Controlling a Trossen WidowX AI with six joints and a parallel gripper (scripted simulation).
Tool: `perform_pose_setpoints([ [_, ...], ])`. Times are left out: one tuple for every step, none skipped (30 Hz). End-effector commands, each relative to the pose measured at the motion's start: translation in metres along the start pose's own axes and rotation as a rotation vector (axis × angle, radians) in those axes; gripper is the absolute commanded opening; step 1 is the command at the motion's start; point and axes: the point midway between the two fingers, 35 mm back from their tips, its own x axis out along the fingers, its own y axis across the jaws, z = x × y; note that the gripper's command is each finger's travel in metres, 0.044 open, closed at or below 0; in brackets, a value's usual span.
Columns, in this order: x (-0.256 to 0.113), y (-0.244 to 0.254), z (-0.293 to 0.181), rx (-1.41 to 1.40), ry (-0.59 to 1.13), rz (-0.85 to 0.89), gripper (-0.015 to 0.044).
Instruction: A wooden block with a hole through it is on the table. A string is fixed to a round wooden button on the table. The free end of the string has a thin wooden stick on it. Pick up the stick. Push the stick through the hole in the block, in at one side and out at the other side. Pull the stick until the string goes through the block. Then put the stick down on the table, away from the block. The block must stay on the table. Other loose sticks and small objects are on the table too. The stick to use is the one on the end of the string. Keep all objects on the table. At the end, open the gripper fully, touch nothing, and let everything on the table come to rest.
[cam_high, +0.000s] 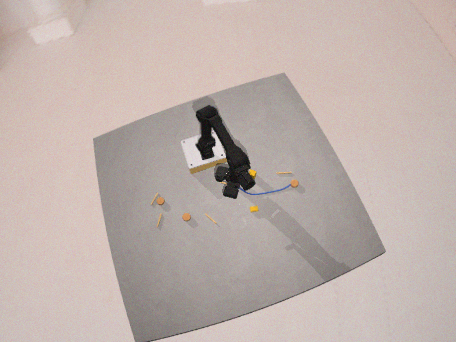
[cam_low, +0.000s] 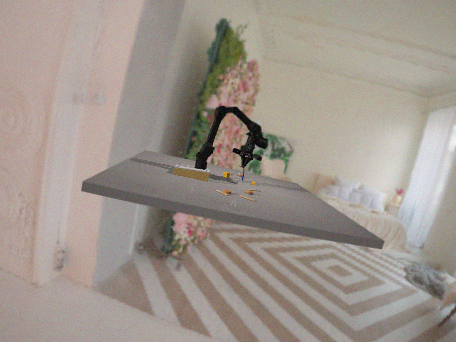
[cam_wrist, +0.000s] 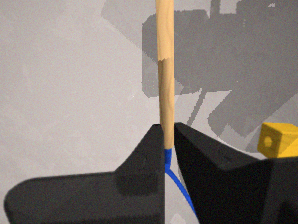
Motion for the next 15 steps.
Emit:
perform_pose_setpoints([
  [-0.003, -0.002, -0.002, 0.003, -0.018, 0.000, 0.0000],
  [-0.005, -0.002, -0.003, 0.003, -0.022, 0.000, 0.0000],
  [-0.006, -0.002, -0.004, 0.003, -0.026, 0.000, 0.0000],
  [-0.007, -0.003, -0.004, 0.003, -0.030, 0.000, 0.0000],
  [-0.008, -0.003, -0.005, 0.003, -0.034, 0.001, 0.0000],
  [-0.009, -0.004, -0.006, 0.003, -0.037, 0.001, 0.0000],
  [-0.010, -0.004, -0.006, 0.003, -0.041, 0.001, 0.0000],
  [-0.011, -0.004, -0.007, 0.003, -0.045, 0.001, 0.0000],
  [-0.012, -0.005, -0.008, 0.003, -0.049, 0.002, 0.0000],
  [-0.013, -0.005, -0.008, 0.003, -0.052, 0.002, 0.0000],
  [-0.014, -0.006, -0.009, 0.003, -0.056, 0.003, 0.0000],
  [-0.016, -0.006, -0.009, 0.004, -0.060, 0.003, 0.0000],
  [-0.017, -0.007, -0.010, 0.004, -0.064, 0.003, 0.0000],
  [-0.018, -0.007, -0.011, 0.004, -0.067, 0.004, 0.0000],
  [-0.019, -0.008, -0.011, 0.004, -0.071, 0.004, 0.0000],
])
